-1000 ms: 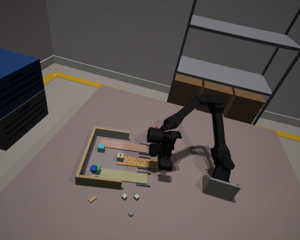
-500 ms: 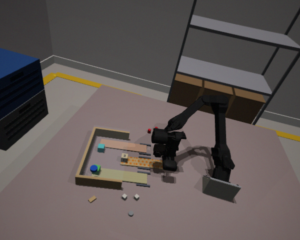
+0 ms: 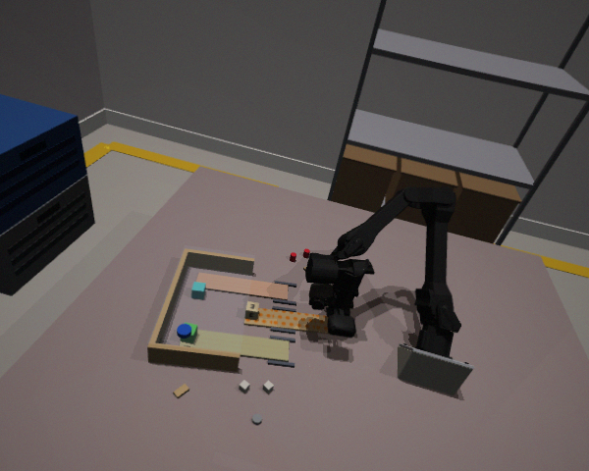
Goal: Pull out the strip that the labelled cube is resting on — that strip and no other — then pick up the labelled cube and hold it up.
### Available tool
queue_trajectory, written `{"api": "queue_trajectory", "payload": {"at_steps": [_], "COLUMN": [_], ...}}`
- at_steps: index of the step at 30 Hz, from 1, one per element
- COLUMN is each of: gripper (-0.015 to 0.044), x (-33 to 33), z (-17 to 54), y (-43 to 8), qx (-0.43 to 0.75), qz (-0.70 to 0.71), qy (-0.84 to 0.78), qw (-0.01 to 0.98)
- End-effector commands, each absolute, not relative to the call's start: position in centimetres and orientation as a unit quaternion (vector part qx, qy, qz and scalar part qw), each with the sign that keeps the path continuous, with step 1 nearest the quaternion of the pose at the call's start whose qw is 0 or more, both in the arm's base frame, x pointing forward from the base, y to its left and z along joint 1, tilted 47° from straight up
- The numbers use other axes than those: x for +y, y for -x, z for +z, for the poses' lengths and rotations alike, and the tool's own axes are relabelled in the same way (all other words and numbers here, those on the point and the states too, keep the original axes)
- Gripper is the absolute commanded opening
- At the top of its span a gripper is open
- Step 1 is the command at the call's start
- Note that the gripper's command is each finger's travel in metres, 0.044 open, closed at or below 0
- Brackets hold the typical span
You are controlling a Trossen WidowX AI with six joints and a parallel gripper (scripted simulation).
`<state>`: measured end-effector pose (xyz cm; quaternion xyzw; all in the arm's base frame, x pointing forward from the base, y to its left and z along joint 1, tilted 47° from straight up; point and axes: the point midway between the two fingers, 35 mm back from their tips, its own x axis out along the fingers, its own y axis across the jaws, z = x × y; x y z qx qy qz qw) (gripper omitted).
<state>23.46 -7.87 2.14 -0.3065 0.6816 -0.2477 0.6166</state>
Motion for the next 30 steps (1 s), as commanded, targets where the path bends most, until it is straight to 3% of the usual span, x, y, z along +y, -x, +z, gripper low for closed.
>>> {"api": "queue_trajectory", "payload": {"at_steps": [1, 30], "gripper": [0.0000, 0.0000], "x": [-8.2, -8.2], "z": [1.7, 2.0], "y": [-21.8, -19.2], "qx": [0.694, 0.694], "qz": [-0.247, -0.247], "qy": [0.306, 0.306], "qw": [0.603, 0.603]}}
